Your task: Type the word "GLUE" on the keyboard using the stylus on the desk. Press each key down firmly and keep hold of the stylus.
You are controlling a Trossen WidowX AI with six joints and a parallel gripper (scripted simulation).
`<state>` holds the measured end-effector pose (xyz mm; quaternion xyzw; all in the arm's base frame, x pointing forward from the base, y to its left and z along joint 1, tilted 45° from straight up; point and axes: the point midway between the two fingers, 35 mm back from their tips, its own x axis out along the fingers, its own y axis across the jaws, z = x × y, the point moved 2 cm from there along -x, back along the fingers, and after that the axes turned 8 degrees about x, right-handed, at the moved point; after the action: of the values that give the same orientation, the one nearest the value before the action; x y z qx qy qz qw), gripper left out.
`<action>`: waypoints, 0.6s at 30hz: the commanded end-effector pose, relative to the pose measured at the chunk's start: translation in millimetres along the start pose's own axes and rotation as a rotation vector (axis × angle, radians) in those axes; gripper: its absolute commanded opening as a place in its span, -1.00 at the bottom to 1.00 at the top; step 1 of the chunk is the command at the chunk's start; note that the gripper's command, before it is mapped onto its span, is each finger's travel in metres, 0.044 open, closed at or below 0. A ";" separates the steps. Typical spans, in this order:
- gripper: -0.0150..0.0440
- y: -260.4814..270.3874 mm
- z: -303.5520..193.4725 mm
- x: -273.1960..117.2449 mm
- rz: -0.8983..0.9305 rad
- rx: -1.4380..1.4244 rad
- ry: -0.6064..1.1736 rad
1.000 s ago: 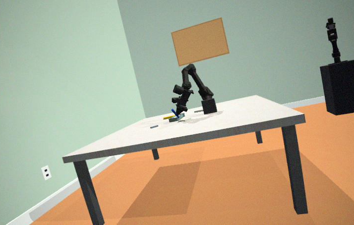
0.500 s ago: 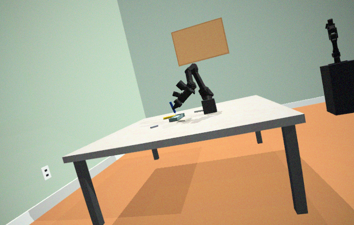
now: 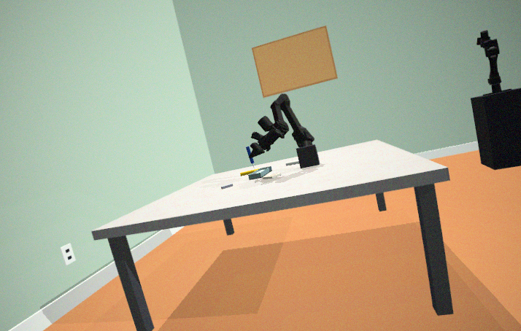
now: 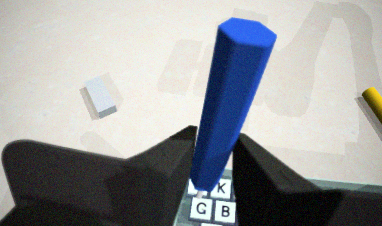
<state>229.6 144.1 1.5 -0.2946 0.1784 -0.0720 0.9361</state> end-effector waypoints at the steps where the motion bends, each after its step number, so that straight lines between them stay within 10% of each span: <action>1: -0.49 -3.0 -9.8 5.5 0.000 -0.018 0.008; 14: -0.49 -7.8 -18.2 13.8 -0.003 -0.020 0.004; 18: -0.22 -8.0 -21.2 14.2 -0.002 -0.020 0.004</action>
<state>236.2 125.8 -10.7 -0.2975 0.1768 -0.0740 0.9353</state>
